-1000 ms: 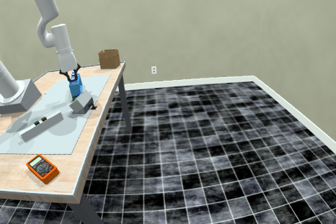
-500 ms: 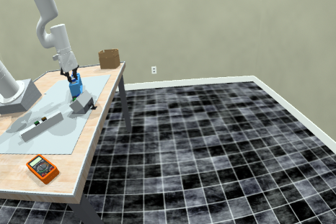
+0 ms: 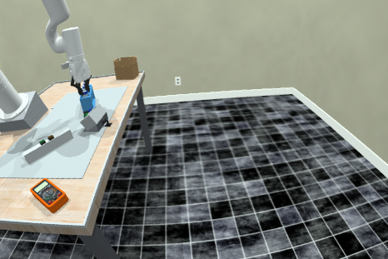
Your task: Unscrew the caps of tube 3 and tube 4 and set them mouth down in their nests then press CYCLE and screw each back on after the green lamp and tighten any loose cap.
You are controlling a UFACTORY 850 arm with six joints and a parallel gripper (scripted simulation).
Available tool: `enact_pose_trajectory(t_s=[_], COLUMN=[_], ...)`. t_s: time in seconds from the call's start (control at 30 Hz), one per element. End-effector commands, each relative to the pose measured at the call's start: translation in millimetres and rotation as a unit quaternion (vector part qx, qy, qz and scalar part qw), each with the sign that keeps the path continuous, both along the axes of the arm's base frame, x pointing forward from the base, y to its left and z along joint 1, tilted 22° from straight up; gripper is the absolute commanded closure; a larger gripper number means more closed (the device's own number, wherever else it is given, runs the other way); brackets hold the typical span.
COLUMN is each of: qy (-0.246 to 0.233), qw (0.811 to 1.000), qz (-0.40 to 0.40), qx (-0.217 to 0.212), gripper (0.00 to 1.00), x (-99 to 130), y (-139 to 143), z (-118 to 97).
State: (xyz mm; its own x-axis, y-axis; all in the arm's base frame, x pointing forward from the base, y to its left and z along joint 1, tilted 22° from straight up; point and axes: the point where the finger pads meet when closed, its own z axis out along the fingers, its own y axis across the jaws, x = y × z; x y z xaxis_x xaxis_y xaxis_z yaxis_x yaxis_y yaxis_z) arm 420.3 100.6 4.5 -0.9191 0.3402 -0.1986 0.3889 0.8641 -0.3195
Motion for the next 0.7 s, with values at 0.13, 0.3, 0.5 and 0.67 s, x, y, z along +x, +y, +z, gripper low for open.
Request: enact_pose_trajectory(t_s=[0.13,0.3,0.5,0.67], qy=[0.003,-0.057,-0.104,-0.133], qw=[1.000,0.987,0.958,0.931], qz=[0.000,-0.150,-0.267,-0.340], qx=[-0.001,0.009,0.016,0.021], gripper=[0.54,0.54,0.54,0.54], x=[0.2,0.2,0.2,0.2], y=[0.0,0.0,0.0,0.0], z=[0.3,0.3,0.3,0.3])
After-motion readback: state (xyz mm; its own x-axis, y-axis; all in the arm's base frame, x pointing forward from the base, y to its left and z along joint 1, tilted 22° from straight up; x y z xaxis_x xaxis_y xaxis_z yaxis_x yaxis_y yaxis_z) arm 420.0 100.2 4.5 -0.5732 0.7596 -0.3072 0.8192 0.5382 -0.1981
